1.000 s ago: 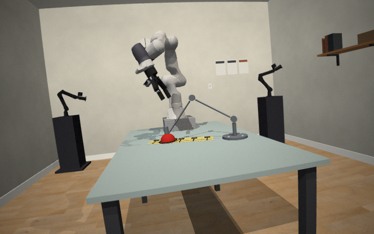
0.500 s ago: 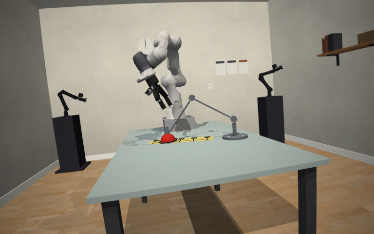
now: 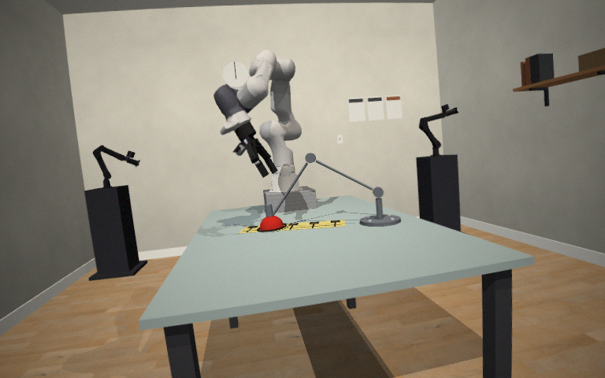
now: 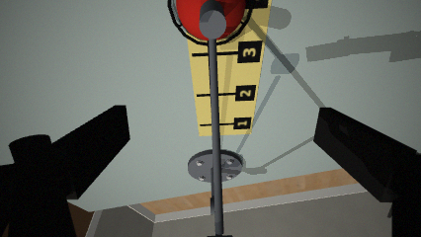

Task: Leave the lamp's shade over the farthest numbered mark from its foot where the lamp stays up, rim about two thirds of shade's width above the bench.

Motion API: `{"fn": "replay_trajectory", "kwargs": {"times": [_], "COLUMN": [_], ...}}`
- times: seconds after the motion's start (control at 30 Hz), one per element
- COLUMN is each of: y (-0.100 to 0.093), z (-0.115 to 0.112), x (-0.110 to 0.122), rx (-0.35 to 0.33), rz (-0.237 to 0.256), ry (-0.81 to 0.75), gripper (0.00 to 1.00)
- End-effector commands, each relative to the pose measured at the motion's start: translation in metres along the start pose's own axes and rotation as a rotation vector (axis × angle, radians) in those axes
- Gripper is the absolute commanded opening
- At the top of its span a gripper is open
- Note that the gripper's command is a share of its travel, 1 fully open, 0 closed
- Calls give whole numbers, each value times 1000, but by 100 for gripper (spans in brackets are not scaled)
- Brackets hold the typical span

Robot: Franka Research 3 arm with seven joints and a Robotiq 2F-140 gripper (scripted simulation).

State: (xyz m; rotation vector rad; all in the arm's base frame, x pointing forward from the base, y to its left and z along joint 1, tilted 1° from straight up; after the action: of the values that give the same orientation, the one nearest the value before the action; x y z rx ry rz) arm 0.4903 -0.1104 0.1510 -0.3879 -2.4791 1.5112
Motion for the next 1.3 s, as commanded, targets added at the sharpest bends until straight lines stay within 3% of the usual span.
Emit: {"fn": "replay_trajectory", "kwargs": {"times": [0.0, 1.27], "y": [6, 95], "z": [-1, -2], "x": [-2, 4], "rx": [-4, 1], "rz": [6, -14], "ry": [-39, -10], "gripper": [100, 100]}}
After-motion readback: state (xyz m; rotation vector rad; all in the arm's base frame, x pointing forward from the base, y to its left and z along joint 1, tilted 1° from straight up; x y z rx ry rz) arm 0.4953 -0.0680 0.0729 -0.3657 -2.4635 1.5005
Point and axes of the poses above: the point where the finger pads meet when closed, its own y axis out along the fingers, its own x axis across the jaws, z = x × y, the point moved 2 cm from there along -y, back along the fingers, and after that the axes turned 2 degrees about y, right-handed, at the moved point
